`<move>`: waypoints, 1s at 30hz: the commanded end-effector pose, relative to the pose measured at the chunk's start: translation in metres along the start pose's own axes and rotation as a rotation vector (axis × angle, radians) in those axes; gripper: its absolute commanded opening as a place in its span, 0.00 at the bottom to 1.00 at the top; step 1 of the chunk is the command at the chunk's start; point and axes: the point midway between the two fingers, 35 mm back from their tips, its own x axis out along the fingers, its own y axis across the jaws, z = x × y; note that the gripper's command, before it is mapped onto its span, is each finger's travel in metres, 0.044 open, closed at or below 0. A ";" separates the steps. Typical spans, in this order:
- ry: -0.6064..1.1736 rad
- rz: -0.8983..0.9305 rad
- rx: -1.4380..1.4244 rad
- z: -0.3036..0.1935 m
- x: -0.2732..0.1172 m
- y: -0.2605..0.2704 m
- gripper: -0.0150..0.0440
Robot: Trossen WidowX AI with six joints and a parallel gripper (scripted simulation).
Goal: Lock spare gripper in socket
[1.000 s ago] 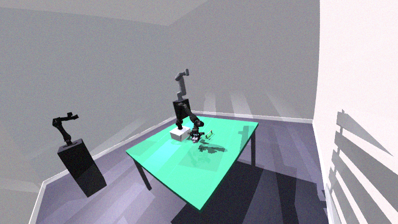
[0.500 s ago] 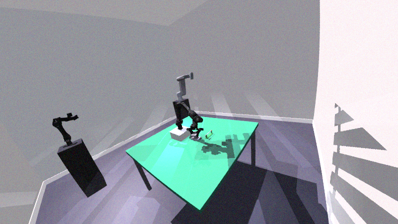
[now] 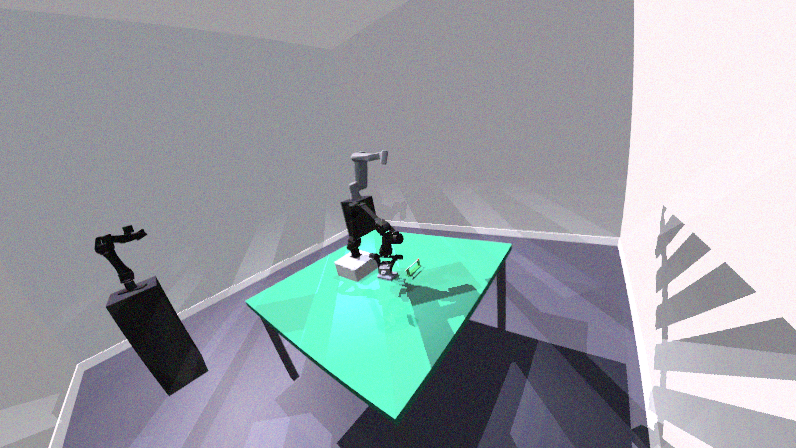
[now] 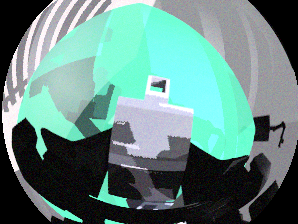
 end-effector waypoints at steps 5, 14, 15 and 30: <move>-0.008 -0.062 -0.275 -0.019 -0.011 -0.004 0.25; -0.002 -0.137 -0.627 -0.042 -0.025 -0.011 0.25; -0.001 -0.146 -0.667 -0.044 -0.027 -0.012 0.25; 0.015 -0.288 -1.285 -0.074 -0.054 -0.027 0.25</move>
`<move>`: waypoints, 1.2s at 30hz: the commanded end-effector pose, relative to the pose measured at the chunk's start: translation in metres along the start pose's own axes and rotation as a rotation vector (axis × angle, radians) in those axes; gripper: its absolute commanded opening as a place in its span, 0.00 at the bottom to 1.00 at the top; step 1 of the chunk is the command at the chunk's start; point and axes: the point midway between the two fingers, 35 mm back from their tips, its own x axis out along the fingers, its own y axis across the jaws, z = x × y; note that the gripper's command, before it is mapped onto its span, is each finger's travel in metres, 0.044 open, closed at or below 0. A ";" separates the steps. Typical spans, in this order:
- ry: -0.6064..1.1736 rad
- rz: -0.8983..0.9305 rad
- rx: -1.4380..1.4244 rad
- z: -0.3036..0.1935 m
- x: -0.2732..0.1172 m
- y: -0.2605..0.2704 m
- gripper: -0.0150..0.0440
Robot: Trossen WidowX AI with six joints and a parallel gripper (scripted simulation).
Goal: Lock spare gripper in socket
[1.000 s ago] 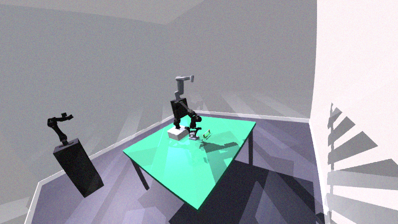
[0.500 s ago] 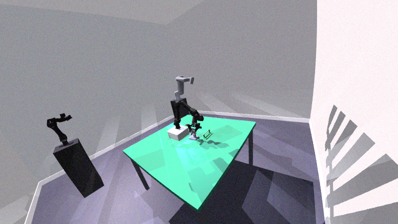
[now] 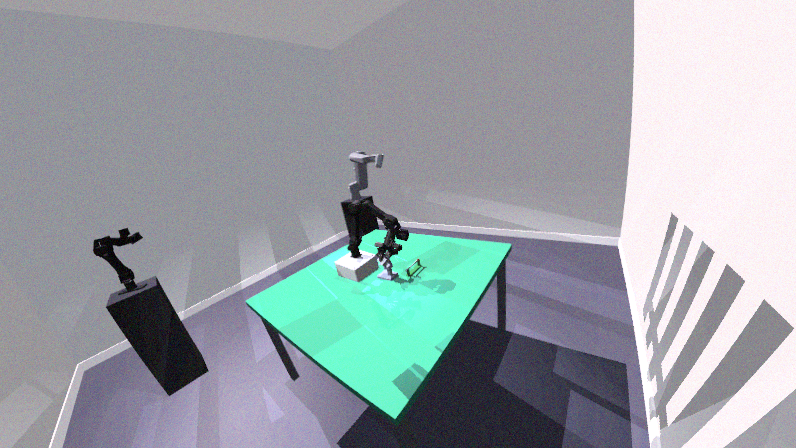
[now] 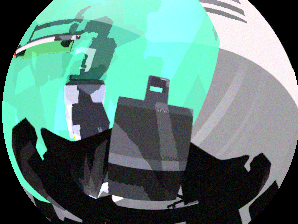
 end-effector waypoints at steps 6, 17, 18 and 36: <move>0.012 -0.095 -0.352 -0.014 -0.017 0.003 0.25; 0.050 -0.216 -0.811 -0.031 -0.038 0.006 0.25; 0.055 -0.228 -0.852 -0.032 -0.040 0.006 0.25; 0.125 -0.373 -1.323 -0.045 -0.063 0.007 0.25</move>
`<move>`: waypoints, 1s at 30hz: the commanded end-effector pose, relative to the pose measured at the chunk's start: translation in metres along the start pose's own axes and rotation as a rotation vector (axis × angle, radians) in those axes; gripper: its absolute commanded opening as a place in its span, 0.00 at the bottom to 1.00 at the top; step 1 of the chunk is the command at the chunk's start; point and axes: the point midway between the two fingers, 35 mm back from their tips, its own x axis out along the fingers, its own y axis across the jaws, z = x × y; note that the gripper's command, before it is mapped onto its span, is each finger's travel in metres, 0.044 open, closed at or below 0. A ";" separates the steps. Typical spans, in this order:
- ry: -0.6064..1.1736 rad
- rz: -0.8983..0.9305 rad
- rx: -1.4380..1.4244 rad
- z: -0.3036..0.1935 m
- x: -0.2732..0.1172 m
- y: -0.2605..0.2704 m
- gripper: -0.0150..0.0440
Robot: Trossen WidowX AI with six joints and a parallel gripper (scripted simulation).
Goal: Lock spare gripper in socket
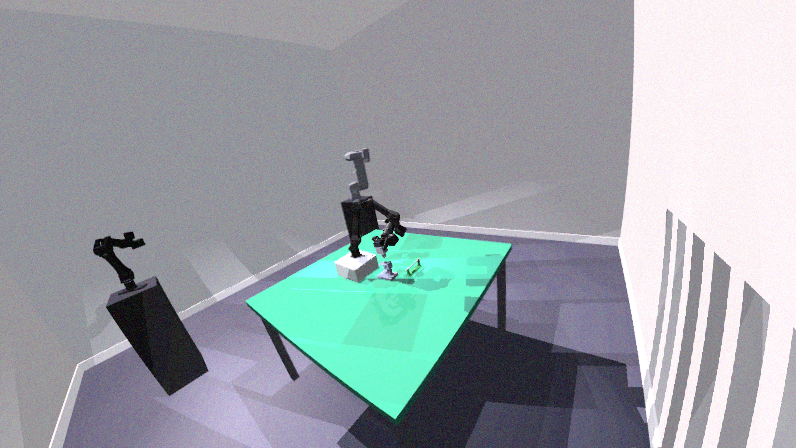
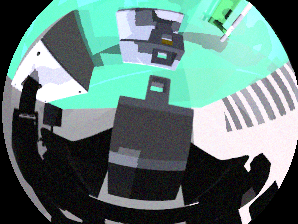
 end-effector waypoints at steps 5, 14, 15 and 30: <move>0.009 -0.018 -0.014 0.005 0.007 -0.003 0.25; 0.009 -0.019 -0.015 0.014 0.011 -0.003 0.25; 0.009 -0.019 -0.015 0.015 0.012 -0.003 0.25; 0.009 -0.019 -0.014 0.034 0.024 -0.003 0.25</move>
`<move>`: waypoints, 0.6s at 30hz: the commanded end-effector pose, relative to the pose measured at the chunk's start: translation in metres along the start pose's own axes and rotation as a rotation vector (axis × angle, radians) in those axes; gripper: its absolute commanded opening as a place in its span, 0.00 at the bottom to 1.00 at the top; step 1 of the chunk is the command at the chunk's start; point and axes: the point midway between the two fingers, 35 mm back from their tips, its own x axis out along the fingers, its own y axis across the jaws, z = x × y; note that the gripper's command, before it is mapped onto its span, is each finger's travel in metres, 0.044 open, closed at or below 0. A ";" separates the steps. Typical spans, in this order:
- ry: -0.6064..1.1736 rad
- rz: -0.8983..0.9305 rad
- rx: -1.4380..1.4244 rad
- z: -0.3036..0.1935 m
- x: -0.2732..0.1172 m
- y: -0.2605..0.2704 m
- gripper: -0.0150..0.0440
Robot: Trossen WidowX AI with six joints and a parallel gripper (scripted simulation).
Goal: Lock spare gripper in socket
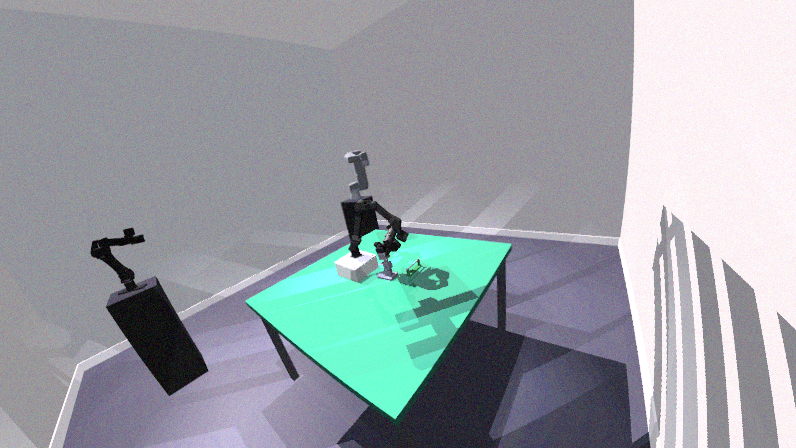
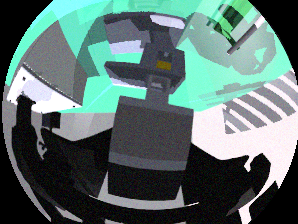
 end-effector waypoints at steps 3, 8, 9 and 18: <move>0.009 -0.010 -0.007 0.006 0.005 -0.001 0.25; 0.009 -0.010 -0.007 0.013 0.009 -0.001 0.25; 0.009 -0.010 -0.007 0.014 0.009 -0.001 0.25; 0.009 -0.010 -0.006 0.025 0.016 -0.001 0.25</move>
